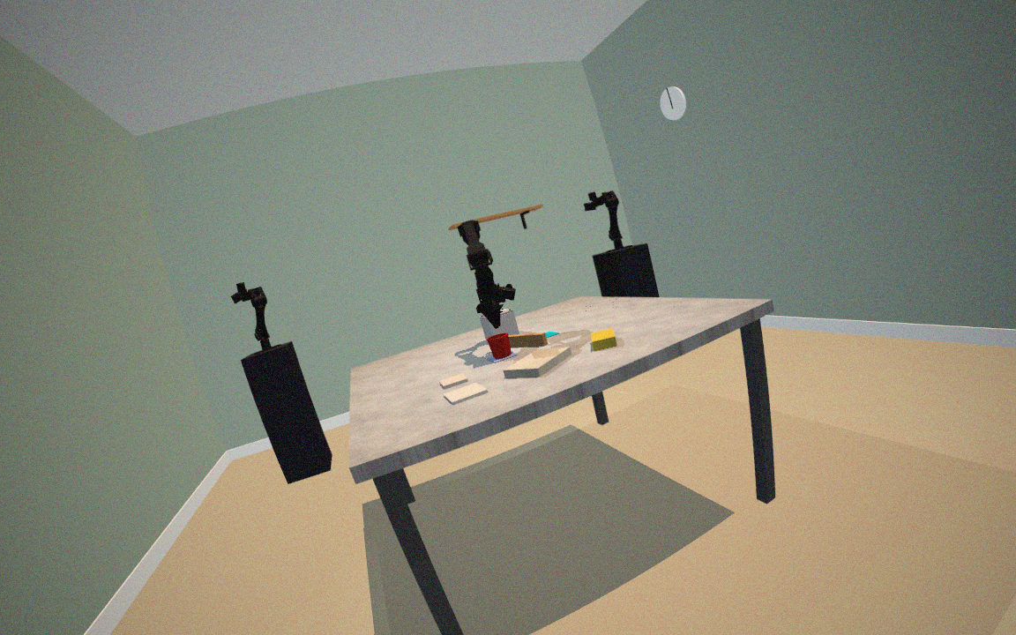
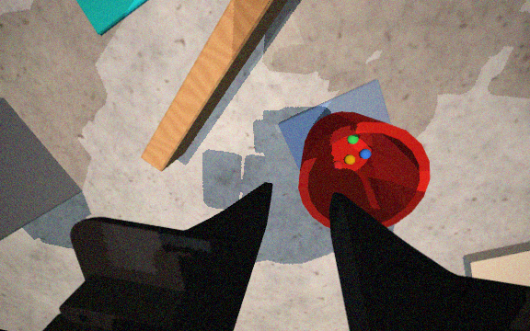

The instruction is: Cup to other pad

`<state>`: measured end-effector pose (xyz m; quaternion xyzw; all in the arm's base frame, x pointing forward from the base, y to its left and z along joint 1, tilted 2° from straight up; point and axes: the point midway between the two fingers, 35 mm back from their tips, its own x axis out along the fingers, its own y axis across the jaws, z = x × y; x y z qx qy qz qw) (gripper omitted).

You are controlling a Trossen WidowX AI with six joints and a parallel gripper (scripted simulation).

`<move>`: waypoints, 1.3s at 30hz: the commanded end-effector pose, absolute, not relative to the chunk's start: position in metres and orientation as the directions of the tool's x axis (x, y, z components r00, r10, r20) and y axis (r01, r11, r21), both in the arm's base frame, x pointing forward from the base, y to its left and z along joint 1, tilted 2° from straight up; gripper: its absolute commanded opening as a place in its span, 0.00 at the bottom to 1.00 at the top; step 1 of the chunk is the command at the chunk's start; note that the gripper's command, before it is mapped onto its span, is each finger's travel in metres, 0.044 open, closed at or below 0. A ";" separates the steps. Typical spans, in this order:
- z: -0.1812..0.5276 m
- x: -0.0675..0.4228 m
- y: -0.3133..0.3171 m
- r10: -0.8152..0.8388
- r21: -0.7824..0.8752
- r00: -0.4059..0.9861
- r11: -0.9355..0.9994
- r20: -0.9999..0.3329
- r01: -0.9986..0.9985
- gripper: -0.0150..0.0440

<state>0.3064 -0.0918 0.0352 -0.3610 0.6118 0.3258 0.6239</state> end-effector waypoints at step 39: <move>-0.022 0.311 -0.097 -0.035 -0.035 0.020 0.504 -0.999 -0.863 0.50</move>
